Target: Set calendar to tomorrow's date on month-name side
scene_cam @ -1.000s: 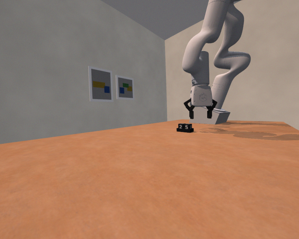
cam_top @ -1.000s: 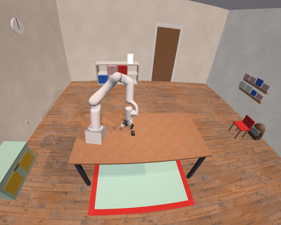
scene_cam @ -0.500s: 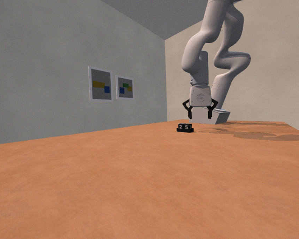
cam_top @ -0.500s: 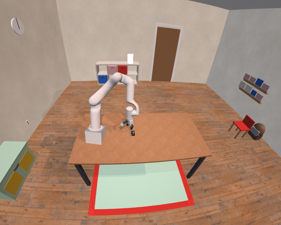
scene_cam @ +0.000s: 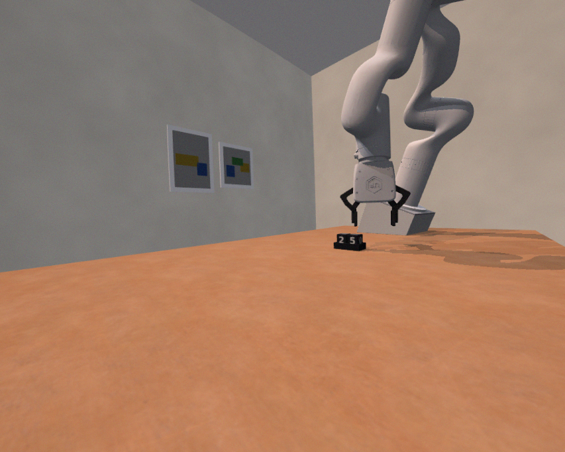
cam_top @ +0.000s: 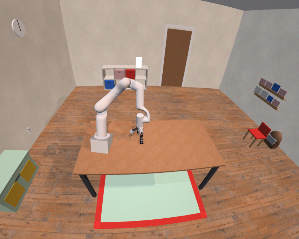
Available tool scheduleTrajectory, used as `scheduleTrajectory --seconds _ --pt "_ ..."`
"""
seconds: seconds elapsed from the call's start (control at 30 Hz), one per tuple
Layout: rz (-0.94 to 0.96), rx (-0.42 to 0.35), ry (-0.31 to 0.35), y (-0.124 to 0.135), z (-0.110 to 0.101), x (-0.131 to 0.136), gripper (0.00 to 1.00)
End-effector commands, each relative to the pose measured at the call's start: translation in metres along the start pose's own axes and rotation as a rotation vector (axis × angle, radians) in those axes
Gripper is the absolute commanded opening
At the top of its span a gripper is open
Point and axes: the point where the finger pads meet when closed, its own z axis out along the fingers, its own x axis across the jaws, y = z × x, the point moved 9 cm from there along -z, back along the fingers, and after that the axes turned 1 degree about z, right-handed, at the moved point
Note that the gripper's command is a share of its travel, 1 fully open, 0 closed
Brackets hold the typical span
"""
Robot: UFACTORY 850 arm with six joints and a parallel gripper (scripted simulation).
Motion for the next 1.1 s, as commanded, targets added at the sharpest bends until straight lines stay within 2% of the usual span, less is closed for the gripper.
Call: scheduleTrajectory --seconds 0.0,0.17,0.4,0.67,0.8,1.07 --pt "0.136 0.005 0.001 0.003 0.000 -0.001 1.00" --pt "0.166 0.005 0.001 0.021 0.001 -0.010 1.00" --pt "0.180 0.005 0.001 0.023 0.001 -0.011 1.00" --pt "0.428 0.005 0.000 0.027 0.001 -0.013 1.00" --pt "0.428 0.005 0.000 0.044 0.002 -0.021 1.00" --pt "0.458 0.005 0.000 0.045 0.002 -0.022 1.00"
